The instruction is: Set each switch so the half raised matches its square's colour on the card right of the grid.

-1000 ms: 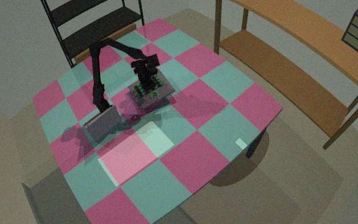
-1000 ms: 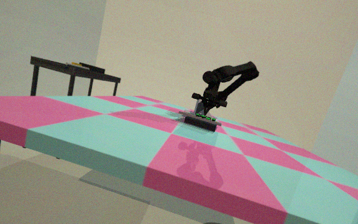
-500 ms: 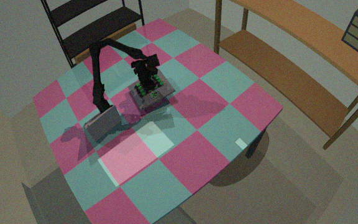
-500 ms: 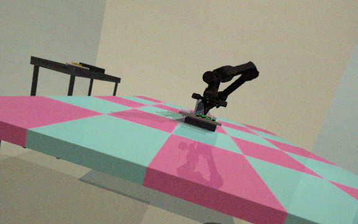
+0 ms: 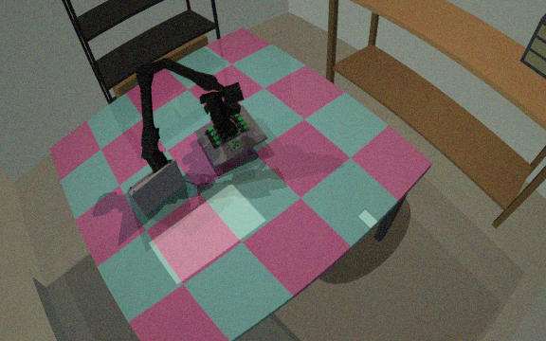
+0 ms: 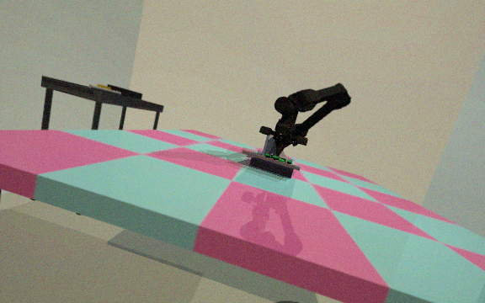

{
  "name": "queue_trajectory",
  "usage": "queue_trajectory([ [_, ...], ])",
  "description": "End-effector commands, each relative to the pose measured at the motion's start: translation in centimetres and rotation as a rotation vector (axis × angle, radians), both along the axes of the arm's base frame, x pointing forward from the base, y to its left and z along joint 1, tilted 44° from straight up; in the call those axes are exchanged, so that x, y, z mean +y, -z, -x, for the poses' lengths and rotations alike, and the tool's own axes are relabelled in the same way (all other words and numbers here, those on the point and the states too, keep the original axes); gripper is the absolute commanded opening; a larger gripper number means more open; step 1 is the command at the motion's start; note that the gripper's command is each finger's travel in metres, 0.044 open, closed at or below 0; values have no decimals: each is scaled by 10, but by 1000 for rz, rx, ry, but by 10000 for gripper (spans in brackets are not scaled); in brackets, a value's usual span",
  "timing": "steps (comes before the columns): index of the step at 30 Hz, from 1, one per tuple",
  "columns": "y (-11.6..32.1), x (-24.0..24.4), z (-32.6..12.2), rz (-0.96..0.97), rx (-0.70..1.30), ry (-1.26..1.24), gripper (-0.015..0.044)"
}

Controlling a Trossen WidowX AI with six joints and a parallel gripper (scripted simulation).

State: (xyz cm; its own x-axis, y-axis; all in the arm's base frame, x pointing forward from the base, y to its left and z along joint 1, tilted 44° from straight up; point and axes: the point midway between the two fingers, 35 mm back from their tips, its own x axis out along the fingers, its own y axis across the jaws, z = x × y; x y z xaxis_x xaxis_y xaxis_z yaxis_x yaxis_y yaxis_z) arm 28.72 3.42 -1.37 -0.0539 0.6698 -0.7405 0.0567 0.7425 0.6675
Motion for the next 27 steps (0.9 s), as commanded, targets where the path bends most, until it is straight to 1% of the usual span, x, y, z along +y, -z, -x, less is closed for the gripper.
queue_trajectory([
  [1,1,1,0,-5,3,4,0],
  [27,3,4,0,-5,3,4,0],
])
